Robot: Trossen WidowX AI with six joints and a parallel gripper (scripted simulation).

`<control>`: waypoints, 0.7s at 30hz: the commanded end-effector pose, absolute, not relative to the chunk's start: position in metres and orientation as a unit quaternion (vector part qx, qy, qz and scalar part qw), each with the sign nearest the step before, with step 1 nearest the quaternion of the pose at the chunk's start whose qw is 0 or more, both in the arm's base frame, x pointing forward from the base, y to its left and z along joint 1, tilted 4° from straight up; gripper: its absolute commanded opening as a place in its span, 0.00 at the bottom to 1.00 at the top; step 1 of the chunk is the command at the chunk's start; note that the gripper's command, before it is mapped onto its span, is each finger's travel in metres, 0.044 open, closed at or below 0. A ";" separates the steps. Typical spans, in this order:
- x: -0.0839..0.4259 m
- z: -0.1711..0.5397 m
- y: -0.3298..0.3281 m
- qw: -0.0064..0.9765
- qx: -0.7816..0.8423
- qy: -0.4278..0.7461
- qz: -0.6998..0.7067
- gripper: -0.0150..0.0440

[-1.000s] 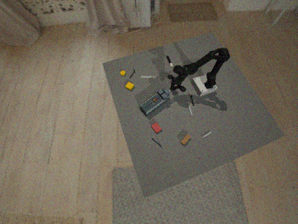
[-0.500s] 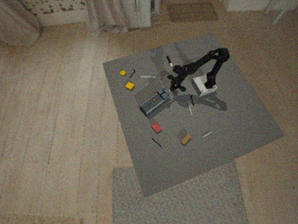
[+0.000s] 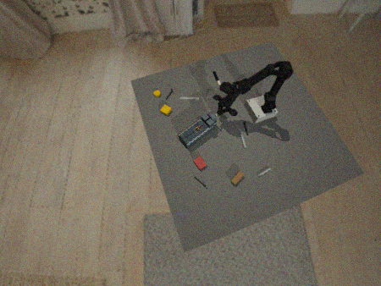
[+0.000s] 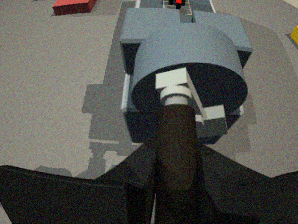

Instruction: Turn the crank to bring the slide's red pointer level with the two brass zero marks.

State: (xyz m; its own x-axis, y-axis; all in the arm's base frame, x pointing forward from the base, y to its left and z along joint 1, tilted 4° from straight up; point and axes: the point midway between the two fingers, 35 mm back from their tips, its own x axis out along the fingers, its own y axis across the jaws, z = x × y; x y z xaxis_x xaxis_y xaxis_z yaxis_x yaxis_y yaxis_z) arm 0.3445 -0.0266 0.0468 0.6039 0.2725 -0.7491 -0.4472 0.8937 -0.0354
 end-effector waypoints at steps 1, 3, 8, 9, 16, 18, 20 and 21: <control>0.348 0.051 -0.034 0.892 -0.113 0.391 0.195 0.25; 0.348 0.051 -0.035 0.892 -0.113 0.391 0.195 0.25; 0.349 0.051 -0.036 0.892 -0.113 0.391 0.195 0.25; 0.349 0.051 -0.036 0.892 -0.113 0.391 0.195 0.25; 0.350 0.051 -0.038 0.892 -0.113 0.391 0.195 0.25; 0.350 0.051 -0.038 0.892 -0.113 0.391 0.195 0.25; 0.350 0.051 -0.039 0.892 -0.113 0.391 0.195 0.25; 0.350 0.051 -0.039 0.892 -0.113 0.391 0.195 0.25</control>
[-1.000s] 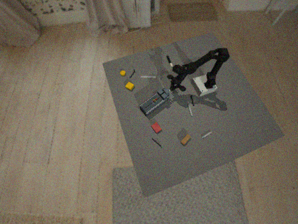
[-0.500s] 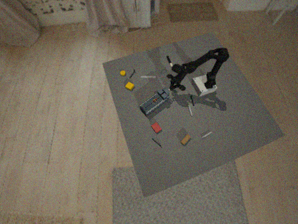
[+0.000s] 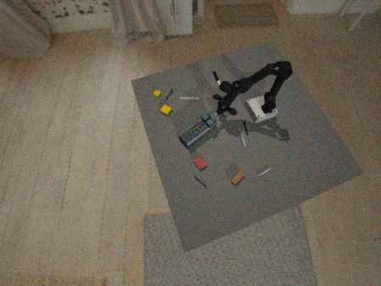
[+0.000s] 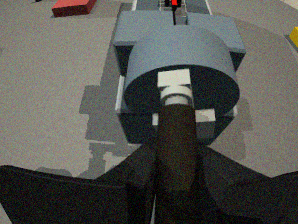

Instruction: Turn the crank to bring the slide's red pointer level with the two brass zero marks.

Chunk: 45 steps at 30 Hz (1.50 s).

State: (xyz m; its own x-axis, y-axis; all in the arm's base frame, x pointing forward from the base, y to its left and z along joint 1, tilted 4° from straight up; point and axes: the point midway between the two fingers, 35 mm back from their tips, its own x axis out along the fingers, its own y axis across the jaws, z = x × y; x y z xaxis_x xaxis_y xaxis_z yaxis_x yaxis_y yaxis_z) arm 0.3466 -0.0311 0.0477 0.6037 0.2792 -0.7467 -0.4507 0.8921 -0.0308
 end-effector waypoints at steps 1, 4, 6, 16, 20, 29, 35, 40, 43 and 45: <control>0.350 0.050 -0.039 0.892 -0.113 0.391 0.195 0.25; 0.351 0.050 -0.040 0.892 -0.113 0.391 0.195 0.25; 0.351 0.050 -0.040 0.892 -0.113 0.391 0.195 0.25; 0.353 0.049 -0.044 0.892 -0.113 0.391 0.195 0.25; 0.353 0.049 -0.045 0.892 -0.113 0.391 0.195 0.25; 0.355 0.047 -0.050 0.892 -0.113 0.391 0.195 0.25; 0.357 0.045 -0.053 0.892 -0.113 0.391 0.195 0.25; 0.358 0.043 -0.055 0.892 -0.114 0.391 0.195 0.25; 0.358 0.041 -0.057 0.892 -0.114 0.391 0.195 0.25; 0.359 0.040 -0.058 0.892 -0.114 0.391 0.195 0.25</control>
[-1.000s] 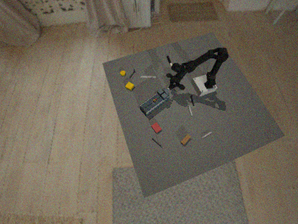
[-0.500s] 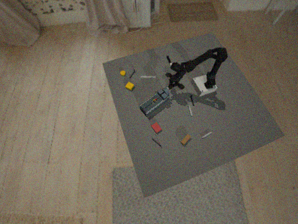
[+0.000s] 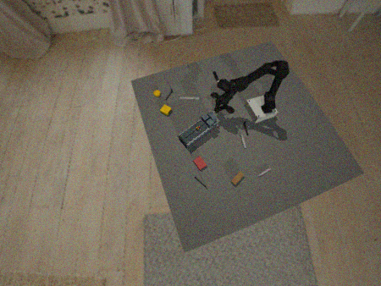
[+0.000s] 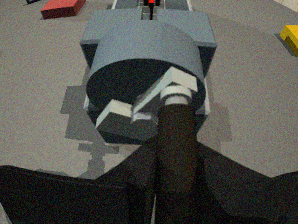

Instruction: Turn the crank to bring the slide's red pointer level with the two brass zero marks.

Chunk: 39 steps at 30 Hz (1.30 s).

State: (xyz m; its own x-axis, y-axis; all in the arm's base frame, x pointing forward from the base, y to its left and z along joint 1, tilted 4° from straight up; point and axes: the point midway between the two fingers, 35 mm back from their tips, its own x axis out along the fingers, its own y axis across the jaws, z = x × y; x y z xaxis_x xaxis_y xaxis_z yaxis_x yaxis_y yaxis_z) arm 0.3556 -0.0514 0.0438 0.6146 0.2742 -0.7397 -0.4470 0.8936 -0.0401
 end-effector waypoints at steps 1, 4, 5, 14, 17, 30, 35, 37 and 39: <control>0.359 0.039 -0.059 0.892 -0.114 0.391 0.195 0.25; 0.360 0.037 -0.061 0.892 -0.114 0.391 0.195 0.25; 0.360 0.036 -0.062 0.892 -0.114 0.391 0.195 0.25; 0.362 0.027 -0.066 0.892 -0.114 0.391 0.195 0.25; 0.362 0.023 -0.067 0.892 -0.114 0.391 0.195 0.25; 0.361 0.007 -0.067 0.892 -0.114 0.391 0.195 0.25; 0.360 0.002 -0.065 0.892 -0.114 0.391 0.195 0.25; 0.359 0.001 -0.065 0.892 -0.114 0.391 0.195 0.25; 0.359 -0.001 -0.064 0.892 -0.114 0.391 0.195 0.25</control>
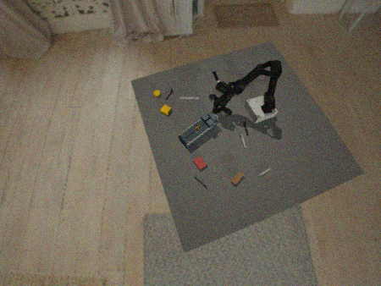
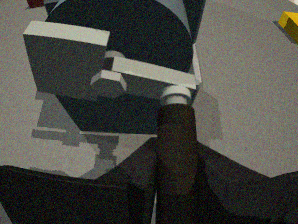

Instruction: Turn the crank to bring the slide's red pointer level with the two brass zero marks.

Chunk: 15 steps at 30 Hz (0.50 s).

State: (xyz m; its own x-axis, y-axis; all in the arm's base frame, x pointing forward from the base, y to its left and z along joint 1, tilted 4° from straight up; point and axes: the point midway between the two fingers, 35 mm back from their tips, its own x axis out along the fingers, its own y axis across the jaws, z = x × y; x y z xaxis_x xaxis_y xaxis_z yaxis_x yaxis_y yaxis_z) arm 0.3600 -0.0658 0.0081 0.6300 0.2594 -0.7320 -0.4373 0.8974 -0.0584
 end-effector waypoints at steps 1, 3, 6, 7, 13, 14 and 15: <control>0.359 -0.001 -0.064 0.892 -0.114 0.391 0.195 0.25; 0.358 -0.003 -0.063 0.892 -0.114 0.391 0.195 0.25; 0.358 -0.004 -0.062 0.892 -0.114 0.391 0.195 0.25; 0.358 -0.005 -0.062 0.892 -0.114 0.391 0.195 0.25; 0.357 -0.007 -0.060 0.892 -0.114 0.391 0.195 0.25; 0.356 -0.008 -0.060 0.892 -0.114 0.391 0.195 0.25; 0.356 -0.008 -0.059 0.892 -0.114 0.391 0.195 0.25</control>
State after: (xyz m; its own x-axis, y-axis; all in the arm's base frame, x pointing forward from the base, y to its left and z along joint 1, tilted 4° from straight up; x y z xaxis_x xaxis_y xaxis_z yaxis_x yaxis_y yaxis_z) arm 0.3581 -0.0631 0.0001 0.6328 0.2543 -0.7313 -0.4342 0.8986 -0.0632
